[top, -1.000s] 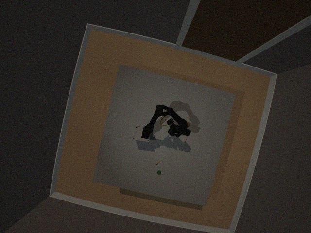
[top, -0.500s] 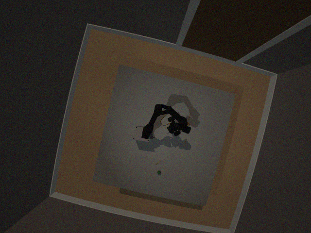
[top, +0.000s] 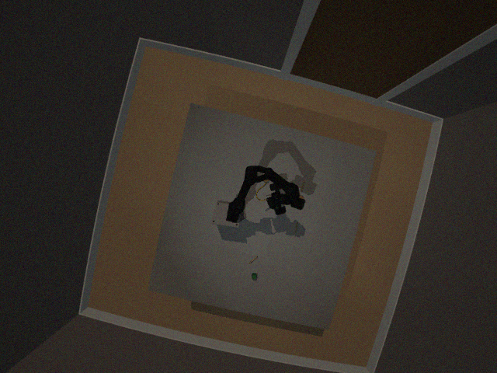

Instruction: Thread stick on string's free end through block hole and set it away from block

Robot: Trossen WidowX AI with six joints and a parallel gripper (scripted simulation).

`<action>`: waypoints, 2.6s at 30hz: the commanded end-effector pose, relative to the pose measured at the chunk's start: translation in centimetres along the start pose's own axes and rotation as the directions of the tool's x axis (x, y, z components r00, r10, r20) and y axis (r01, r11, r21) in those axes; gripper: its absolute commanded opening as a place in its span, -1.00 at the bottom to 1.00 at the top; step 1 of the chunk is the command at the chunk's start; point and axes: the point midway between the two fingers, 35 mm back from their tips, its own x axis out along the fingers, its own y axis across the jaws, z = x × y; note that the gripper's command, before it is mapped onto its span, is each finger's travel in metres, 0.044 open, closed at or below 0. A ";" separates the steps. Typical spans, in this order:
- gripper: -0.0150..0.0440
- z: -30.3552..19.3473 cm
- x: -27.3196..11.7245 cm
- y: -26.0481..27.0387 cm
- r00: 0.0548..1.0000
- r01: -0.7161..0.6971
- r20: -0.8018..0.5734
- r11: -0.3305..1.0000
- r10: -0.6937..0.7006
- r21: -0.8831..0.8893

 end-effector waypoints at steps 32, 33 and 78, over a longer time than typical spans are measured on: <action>-0.49 -1.7 -0.6 -0.8 1.000 -0.004 -0.012 0.993 0.006 0.115; -0.49 -1.8 -0.6 -0.8 1.000 -0.004 -0.014 0.993 0.006 0.115; -0.49 -7.0 -2.3 0.8 0.995 -0.010 -0.101 0.992 0.023 0.123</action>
